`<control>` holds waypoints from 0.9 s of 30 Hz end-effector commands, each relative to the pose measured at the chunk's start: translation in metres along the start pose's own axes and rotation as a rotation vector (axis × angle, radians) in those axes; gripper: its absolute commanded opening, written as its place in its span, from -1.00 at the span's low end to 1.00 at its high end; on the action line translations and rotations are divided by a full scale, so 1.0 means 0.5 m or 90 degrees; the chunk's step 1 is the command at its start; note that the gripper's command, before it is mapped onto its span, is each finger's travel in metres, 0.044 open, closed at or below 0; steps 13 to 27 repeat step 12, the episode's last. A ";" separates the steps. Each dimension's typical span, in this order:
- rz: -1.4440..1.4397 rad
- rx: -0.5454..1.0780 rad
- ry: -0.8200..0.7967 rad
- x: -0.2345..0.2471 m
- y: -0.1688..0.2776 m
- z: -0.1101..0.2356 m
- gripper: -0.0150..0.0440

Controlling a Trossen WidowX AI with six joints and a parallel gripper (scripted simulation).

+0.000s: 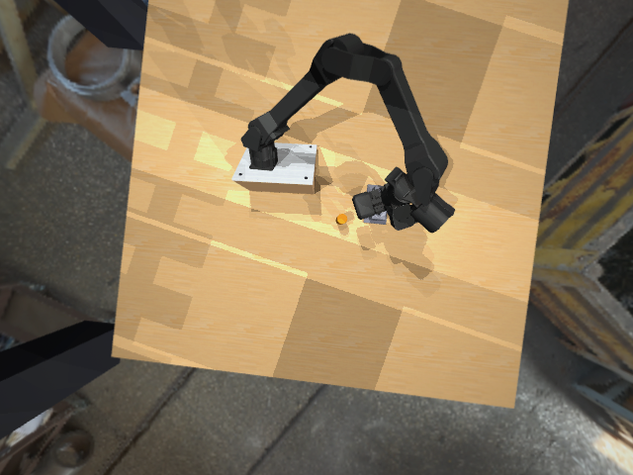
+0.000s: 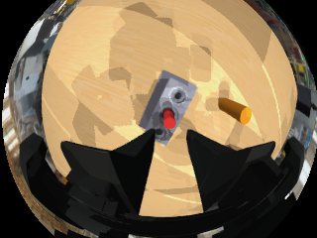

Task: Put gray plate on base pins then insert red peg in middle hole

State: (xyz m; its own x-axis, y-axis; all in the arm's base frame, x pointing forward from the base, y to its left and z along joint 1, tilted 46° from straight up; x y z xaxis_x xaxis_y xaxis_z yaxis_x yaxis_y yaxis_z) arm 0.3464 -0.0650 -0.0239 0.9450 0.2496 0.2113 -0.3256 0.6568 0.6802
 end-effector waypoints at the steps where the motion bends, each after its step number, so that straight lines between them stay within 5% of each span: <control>1: 0.004 -0.003 0.002 0.000 0.000 0.007 0.02; 27: 0.004 -0.003 0.002 0.001 0.003 0.021 0.02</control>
Point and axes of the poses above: the point midway between the two fingers, 35 mm back from their tips, its own z axis back along the fingers, its own x axis across the jaws, y = z × x, the point moved 1 cm from there along z, back along the fingers, and after that the axes turned 6 degrees about -z, right-handed, at the moved point
